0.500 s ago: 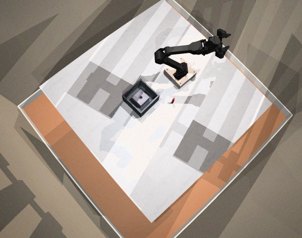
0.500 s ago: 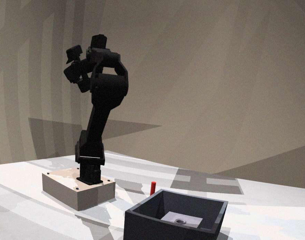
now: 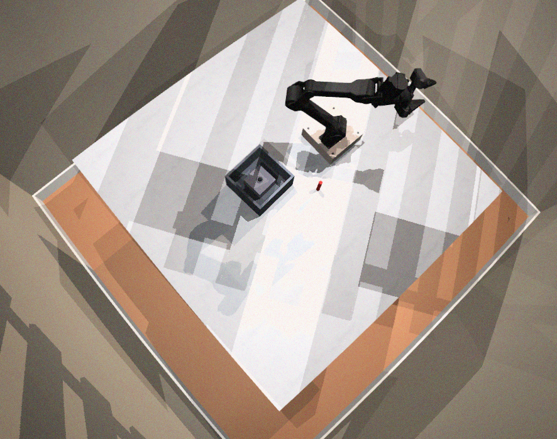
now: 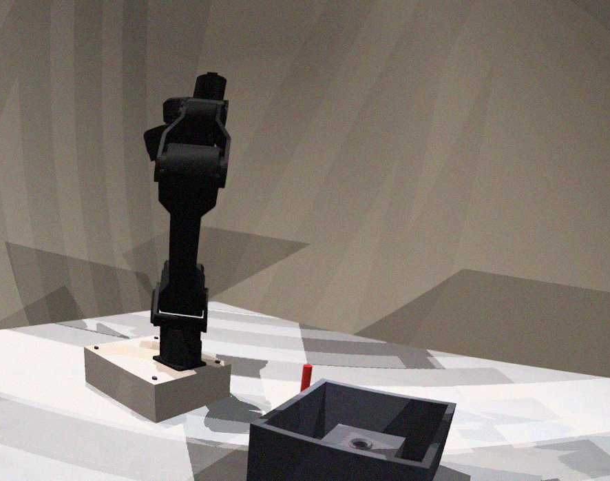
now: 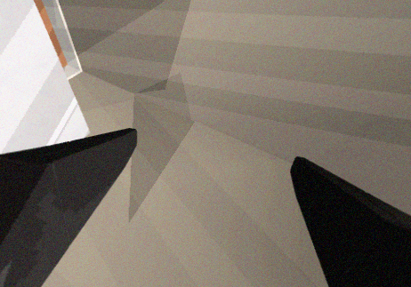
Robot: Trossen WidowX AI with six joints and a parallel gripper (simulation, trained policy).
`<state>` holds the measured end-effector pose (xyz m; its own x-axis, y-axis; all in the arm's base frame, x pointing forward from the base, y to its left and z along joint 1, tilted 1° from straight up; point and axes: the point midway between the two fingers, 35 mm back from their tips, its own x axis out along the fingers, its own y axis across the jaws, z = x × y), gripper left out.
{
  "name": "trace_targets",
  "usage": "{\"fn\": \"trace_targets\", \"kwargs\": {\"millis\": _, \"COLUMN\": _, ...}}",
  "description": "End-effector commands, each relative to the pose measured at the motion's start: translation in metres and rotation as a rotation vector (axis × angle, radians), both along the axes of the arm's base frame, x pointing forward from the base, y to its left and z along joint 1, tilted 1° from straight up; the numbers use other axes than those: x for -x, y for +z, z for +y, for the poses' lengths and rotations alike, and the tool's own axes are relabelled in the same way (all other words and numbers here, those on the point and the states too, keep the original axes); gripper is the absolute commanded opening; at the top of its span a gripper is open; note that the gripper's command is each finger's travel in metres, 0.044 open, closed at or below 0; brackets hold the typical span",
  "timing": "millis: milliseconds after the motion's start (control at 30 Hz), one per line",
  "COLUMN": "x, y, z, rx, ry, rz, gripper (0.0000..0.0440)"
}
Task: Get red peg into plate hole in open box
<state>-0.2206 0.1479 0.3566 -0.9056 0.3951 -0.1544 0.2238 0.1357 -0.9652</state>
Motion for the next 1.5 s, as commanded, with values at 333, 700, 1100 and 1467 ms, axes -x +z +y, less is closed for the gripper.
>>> {"fn": "trace_targets", "kwargs": {"millis": 333, "x": -0.032, "y": -0.023, "z": 0.045, "rx": 0.343, "ry": -0.293, "rz": 0.097, "gripper": 0.0440}}
{"fn": "trace_targets", "kwargs": {"millis": 700, "x": -0.066, "y": -0.042, "z": 0.075, "rx": 0.607, "ry": -0.540, "rz": 0.230, "gripper": 0.0440}}
{"fn": "trace_targets", "kwargs": {"millis": 1100, "x": -0.107, "y": -0.064, "z": 0.097, "rx": 0.867, "ry": -0.808, "rz": 0.422, "gripper": 0.0440}}
{"fn": "trace_targets", "kwargs": {"millis": 1467, "x": -0.147, "y": -0.084, "z": 0.109, "rx": 1.076, "ry": -1.049, "rz": 0.641, "gripper": 0.0440}}
